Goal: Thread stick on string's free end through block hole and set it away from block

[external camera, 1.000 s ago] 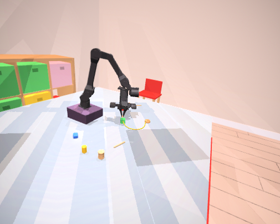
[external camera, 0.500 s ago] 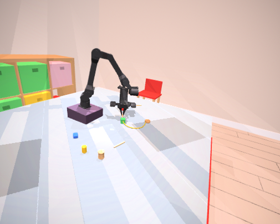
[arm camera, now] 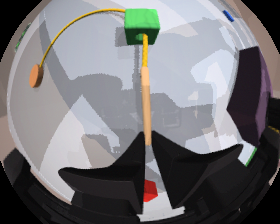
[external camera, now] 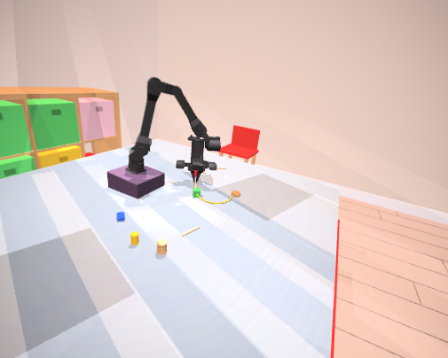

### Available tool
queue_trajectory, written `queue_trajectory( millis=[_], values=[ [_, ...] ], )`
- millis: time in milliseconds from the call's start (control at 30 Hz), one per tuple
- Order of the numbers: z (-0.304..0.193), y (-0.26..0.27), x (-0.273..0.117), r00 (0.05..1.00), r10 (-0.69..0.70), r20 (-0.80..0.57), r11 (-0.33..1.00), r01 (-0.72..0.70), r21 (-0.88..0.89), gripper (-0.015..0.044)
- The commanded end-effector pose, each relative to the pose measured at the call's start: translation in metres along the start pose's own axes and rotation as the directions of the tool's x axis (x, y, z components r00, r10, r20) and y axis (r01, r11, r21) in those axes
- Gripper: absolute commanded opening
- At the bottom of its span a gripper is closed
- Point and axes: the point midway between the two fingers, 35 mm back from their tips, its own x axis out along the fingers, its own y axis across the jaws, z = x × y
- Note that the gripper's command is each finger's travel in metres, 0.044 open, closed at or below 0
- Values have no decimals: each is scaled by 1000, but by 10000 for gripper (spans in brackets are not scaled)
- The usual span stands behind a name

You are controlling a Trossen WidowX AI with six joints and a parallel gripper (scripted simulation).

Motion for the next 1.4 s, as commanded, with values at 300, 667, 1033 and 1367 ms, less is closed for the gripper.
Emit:
queue_trajectory(
  millis=[300, 667, 1033, 1367],
  values=[
    [-18, -1, 10, 1000, 5, 7, 1000, -5, 1, 0],
    [-17, 2, -2, 1000, 8, 0, 1000, -8, -5, 210],
    [-11, 5, -69, 1000, 28, -3, 1000, -28, -6, 263],
    [-9, 4, -97, 1000, 25, -3, 1000, -25, -6, 440]
  ],
)
